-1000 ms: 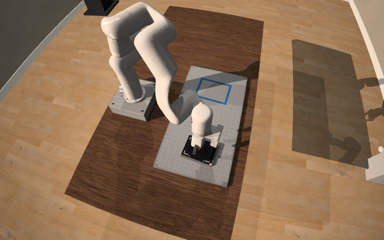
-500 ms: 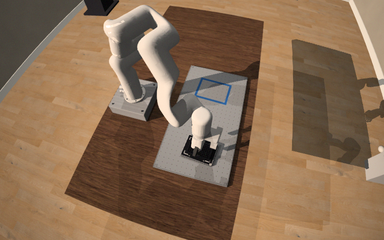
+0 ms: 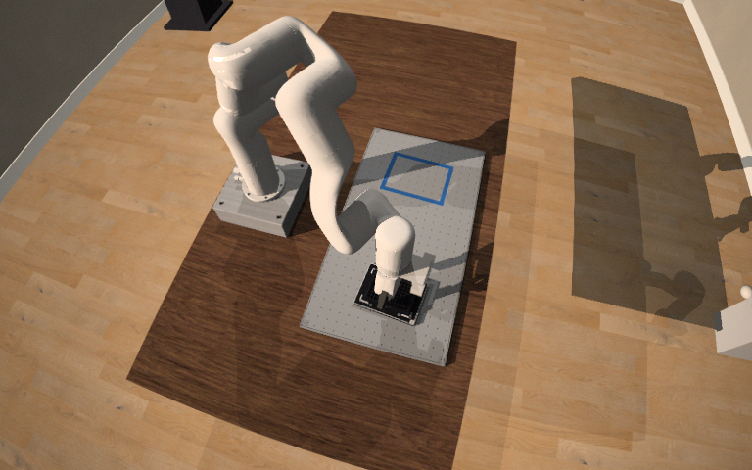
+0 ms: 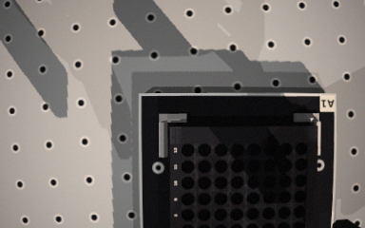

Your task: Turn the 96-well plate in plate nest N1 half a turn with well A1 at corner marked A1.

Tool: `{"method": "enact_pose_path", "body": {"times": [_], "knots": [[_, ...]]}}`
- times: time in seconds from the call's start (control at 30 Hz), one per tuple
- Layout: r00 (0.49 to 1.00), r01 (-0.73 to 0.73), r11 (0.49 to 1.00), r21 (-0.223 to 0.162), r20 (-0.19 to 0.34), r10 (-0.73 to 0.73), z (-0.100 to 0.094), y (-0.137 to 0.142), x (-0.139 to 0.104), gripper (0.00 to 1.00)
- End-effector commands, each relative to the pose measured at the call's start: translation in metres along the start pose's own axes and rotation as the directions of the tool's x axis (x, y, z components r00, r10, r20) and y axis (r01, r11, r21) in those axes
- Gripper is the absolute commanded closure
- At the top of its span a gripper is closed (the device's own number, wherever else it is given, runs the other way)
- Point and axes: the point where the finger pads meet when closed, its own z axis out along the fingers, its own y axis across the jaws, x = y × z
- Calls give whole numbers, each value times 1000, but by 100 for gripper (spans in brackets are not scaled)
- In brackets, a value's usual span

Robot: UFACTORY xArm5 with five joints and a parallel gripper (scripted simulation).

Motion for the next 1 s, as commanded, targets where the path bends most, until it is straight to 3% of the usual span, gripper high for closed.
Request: {"method": "enact_pose_path", "body": {"times": [0.0, 0.97], "knots": [[1000, 0, 1000, -7, -3, 0, 2, 1, 2, 0], [1000, 0, 1000, -7, -3, 0, 12, 1, 2, 0]]}}
